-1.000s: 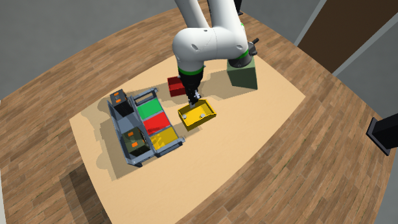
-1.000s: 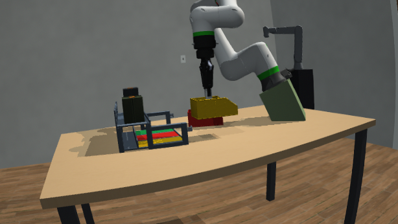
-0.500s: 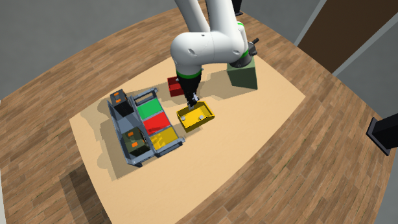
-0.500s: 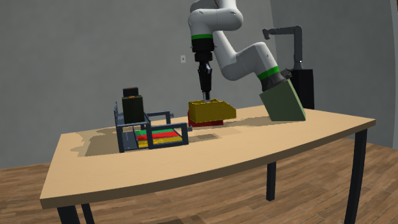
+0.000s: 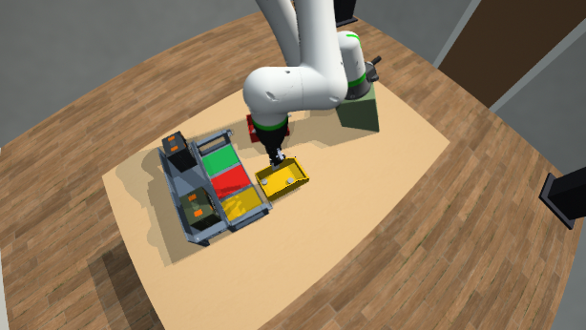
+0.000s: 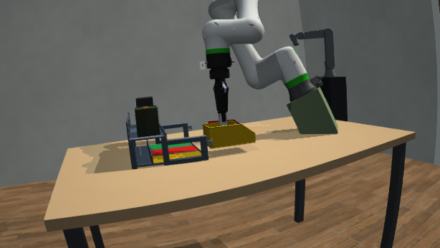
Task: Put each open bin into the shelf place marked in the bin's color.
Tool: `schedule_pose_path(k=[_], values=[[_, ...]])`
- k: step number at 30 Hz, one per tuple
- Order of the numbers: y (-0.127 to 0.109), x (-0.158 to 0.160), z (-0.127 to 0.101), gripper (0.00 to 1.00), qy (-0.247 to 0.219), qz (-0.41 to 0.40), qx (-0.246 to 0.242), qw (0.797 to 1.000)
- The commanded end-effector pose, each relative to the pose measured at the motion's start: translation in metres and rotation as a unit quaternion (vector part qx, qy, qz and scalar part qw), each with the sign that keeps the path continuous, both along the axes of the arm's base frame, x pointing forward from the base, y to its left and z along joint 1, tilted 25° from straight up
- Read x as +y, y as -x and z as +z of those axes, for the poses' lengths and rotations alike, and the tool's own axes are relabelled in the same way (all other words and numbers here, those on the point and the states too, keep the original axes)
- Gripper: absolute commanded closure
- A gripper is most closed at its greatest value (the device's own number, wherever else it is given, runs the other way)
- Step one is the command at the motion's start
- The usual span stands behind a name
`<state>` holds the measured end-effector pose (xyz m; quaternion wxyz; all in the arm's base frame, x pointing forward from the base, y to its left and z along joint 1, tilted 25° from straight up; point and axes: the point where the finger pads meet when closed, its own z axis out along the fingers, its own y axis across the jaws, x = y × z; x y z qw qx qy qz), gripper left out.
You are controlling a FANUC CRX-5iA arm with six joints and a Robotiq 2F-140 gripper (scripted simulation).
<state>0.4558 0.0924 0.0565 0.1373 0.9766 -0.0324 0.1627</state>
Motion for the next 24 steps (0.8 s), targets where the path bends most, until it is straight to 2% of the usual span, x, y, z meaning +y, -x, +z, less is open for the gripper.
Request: schedule_pose_path(k=[1,24], values=[[-0.0027,-0.0008,-0.0019,1.00,0.000,0.000,0.000,1.000],[-0.0095,-0.0029,-0.0072,1.00,0.000,0.000,0.000,1.000]])
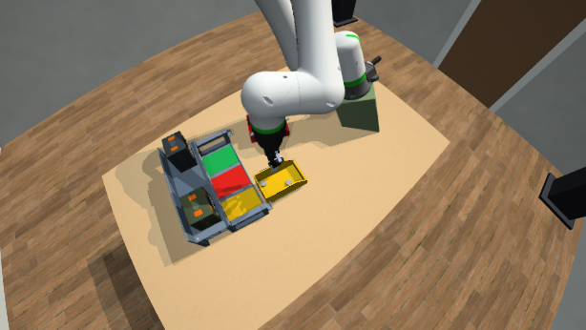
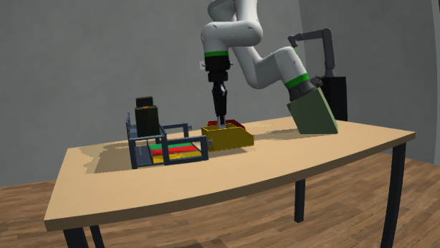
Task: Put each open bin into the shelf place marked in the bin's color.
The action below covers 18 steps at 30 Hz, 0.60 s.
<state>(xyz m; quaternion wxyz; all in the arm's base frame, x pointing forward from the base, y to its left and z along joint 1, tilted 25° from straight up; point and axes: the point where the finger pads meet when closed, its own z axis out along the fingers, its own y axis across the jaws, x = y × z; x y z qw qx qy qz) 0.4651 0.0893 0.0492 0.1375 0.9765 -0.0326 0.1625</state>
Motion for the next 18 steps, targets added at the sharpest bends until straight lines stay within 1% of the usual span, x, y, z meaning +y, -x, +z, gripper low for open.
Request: schedule_pose_path(k=[1,10,18], values=[[-0.0001,0.0002,0.0002,1.00,0.000,0.000,0.000,1.000],[-0.0007,0.0002,0.0007,1.00,-0.001,-0.002,0.008,1.000],[-0.0024,0.0004,0.0022,1.00,-0.004,-0.008,0.032,0.999]])
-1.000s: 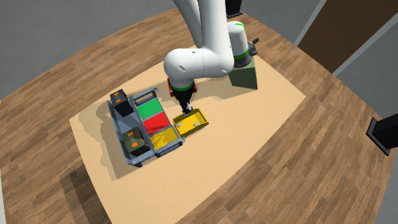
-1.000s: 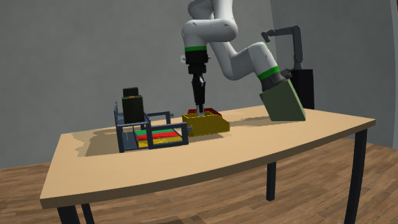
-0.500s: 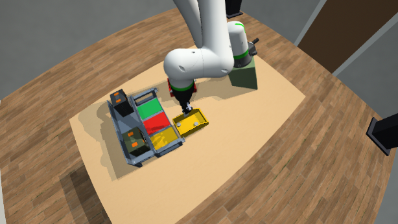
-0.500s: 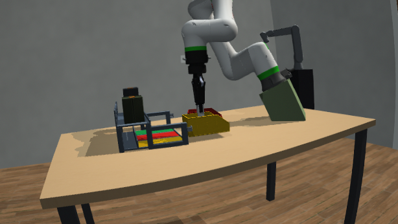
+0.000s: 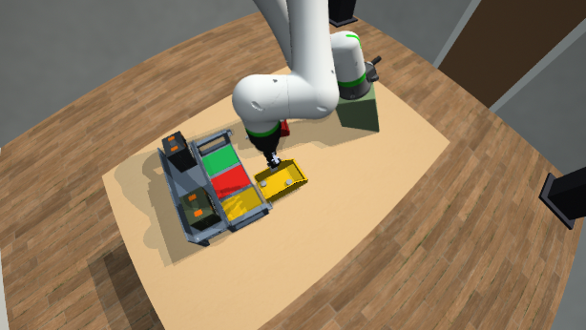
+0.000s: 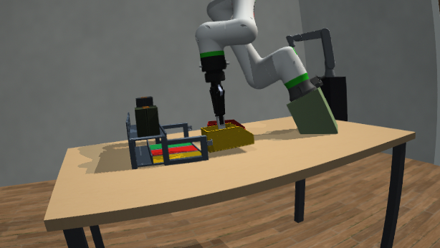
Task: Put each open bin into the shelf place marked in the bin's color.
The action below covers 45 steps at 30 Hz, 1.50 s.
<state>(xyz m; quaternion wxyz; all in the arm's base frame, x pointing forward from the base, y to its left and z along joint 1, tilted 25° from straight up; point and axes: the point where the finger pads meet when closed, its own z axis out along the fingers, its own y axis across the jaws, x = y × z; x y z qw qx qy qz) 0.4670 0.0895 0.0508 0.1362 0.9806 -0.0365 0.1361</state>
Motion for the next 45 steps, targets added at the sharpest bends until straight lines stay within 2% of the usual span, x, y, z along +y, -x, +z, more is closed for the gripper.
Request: schedule_pose_path(k=[1,12,45], values=[[-0.0008,0.0002,0.0008,1.00,-0.001,-0.002,0.009,1.000],[-0.0019,0.0003,0.0017,1.00,-0.003,-0.006,0.024,1.000],[-0.0031,0.0003,0.0022,1.00,-0.003,-0.006,0.025,1.000]])
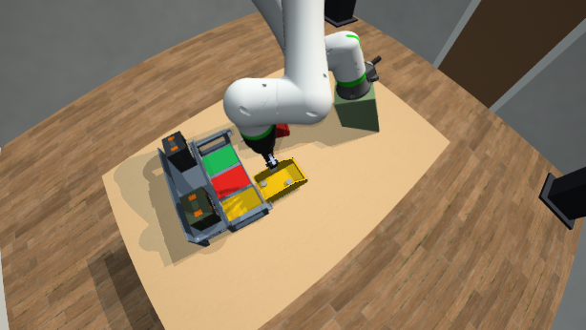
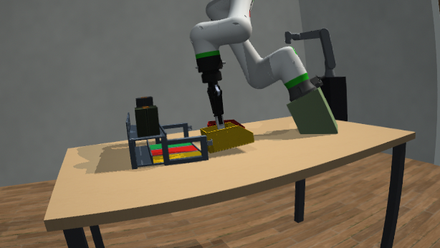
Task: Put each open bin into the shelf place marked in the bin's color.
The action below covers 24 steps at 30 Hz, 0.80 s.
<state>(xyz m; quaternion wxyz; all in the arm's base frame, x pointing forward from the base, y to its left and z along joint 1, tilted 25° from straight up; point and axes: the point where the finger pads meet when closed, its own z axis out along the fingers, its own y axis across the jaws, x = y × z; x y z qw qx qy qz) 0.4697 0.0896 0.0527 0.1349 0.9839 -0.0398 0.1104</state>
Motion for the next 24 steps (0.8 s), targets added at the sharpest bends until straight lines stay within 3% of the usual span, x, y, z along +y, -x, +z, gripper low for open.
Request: schedule_pose_path(k=[1,24], values=[[-0.001,0.000,0.000,1.00,0.000,0.000,0.000,1.000],[-0.011,0.000,0.004,1.00,0.000,0.000,0.000,1.000]])
